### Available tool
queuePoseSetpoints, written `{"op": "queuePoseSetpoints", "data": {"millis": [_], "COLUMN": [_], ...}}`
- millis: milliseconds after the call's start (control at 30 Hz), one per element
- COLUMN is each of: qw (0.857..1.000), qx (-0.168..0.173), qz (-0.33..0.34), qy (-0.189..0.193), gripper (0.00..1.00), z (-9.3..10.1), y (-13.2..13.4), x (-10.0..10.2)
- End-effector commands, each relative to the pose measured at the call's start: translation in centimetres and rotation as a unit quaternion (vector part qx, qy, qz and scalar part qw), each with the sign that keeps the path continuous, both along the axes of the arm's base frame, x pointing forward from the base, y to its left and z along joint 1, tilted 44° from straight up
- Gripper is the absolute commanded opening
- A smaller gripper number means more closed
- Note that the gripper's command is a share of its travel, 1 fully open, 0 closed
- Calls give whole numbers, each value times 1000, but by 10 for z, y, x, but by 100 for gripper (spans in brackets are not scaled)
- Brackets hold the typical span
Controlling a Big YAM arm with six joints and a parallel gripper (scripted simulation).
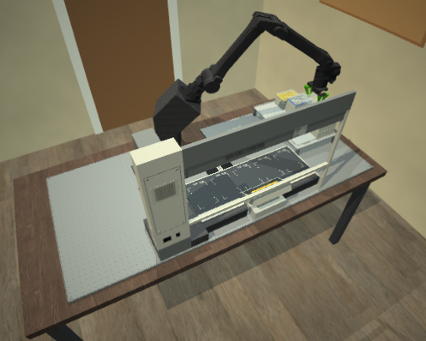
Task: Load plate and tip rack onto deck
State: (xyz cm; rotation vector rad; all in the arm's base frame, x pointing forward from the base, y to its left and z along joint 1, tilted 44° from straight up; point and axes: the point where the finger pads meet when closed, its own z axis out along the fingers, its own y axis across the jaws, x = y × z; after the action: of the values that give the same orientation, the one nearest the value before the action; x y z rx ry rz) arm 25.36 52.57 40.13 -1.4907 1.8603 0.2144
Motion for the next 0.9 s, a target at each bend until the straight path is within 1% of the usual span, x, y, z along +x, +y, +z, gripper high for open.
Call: {"op": "queuePoseSetpoints", "data": {"millis": [0,367,400,500,700,867], "qw": [999,999,1000,999,999,999], "qx": [43,44,23,44,44,44], "qz": [3,3,1,3,1,3], "qy": [-14,-14,-6,-13,-13,-13], "gripper": [0,0,0,0,0,0], "z": [57,68,46,72,79,85], "y": [-8,-18,-7,-22,-29,-33], "x": [-14,-21,-14,-23,-26,-32]}}
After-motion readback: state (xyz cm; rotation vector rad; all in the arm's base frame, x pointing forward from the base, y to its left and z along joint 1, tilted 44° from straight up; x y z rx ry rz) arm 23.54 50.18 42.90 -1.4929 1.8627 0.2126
